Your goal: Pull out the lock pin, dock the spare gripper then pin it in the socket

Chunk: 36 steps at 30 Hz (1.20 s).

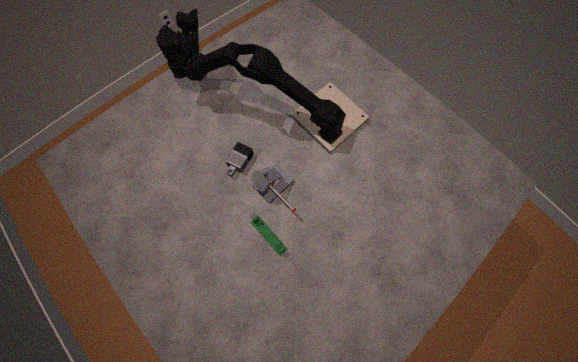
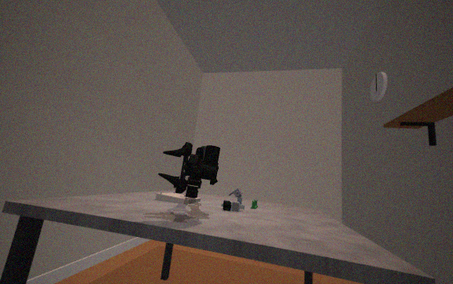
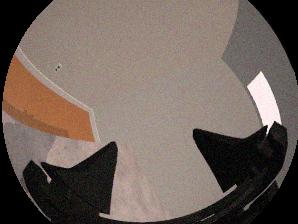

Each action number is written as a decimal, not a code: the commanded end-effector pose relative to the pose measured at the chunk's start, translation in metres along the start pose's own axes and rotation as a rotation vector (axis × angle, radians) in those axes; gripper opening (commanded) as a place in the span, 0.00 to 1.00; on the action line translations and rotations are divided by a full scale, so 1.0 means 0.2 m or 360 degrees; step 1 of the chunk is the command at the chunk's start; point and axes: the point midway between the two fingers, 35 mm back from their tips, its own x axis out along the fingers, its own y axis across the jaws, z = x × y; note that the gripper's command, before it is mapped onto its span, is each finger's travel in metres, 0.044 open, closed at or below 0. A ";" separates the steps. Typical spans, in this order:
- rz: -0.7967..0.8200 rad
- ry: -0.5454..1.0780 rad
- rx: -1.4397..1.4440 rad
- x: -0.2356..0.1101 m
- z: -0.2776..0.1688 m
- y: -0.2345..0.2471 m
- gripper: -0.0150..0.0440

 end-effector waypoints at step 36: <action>0.0953 -0.2222 -0.1445 -2.30 -0.26 -0.22 0.76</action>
